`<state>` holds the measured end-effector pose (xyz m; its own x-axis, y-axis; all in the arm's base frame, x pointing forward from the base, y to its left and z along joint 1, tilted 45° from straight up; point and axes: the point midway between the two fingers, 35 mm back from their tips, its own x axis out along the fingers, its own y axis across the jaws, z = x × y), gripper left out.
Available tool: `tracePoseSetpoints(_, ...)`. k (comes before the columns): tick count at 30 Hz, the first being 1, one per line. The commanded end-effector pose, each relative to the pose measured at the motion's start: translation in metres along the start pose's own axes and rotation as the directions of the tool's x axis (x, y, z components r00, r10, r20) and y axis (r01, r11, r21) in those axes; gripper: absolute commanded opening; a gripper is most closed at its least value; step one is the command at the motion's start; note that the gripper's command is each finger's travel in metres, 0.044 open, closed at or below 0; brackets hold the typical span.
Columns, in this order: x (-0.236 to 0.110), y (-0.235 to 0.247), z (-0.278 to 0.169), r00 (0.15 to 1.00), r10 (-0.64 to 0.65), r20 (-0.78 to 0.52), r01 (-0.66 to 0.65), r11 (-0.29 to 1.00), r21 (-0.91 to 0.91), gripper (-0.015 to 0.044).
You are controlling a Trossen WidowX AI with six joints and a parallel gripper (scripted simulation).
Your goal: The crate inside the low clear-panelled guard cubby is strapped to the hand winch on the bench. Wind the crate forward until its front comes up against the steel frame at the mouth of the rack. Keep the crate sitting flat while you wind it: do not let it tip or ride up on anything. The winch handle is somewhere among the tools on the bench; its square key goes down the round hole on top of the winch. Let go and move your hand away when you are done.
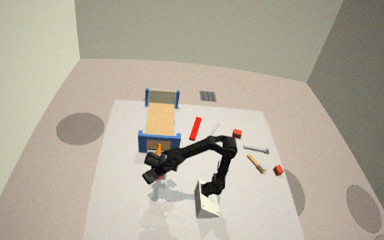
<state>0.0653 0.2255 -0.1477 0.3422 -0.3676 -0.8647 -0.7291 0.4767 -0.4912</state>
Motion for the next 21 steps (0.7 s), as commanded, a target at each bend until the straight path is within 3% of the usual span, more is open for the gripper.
tracePoseSetpoints(1,-0.002,-0.007,-0.009,1.000,-0.010,-0.014,0.010,1.000,-0.007,0.0000)
tracePoseSetpoints(21,-0.010,-0.045,-0.027,1.000,-0.013,-0.016,0.013,1.000,-0.008,0.0000)
